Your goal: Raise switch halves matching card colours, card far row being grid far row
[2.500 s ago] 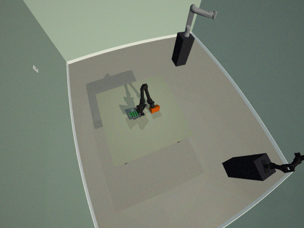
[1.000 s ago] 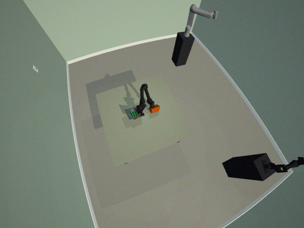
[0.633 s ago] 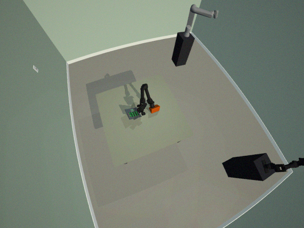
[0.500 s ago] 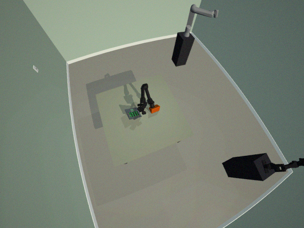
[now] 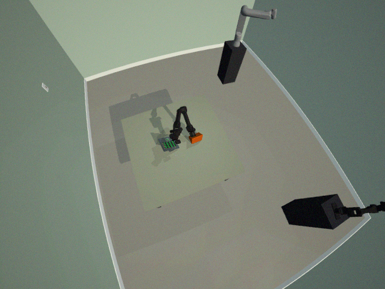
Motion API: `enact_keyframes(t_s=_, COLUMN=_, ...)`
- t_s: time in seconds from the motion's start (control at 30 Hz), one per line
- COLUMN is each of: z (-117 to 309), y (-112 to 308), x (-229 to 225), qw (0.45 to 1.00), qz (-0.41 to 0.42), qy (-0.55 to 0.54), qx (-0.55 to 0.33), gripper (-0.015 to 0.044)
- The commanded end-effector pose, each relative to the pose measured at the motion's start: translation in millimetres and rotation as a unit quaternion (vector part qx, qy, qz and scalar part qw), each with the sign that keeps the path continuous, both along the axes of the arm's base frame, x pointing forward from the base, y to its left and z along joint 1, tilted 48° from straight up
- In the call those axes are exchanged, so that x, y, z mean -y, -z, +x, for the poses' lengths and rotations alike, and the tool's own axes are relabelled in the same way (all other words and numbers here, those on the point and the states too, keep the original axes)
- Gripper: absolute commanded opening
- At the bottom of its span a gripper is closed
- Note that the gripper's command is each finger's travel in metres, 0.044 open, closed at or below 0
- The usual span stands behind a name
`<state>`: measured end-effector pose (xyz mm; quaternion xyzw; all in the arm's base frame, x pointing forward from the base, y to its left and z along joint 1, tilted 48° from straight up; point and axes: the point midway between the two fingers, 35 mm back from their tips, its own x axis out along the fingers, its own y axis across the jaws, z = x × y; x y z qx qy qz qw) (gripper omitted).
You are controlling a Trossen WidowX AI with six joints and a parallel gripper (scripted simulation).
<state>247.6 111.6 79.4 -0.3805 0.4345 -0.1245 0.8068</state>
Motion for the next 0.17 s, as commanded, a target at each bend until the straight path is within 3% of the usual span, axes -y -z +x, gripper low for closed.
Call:
enact_keyframes(t_s=0.0, z=3.5, y=-0.1, x=0.3, qw=1.0, qz=-0.011, qy=-0.001, qx=-0.008, gripper=0.0)
enact_keyframes(t_s=0.13, z=3.5, y=-0.1, x=0.3, qw=1.0, qz=-0.011, qy=-0.001, qx=-0.008, gripper=0.0)
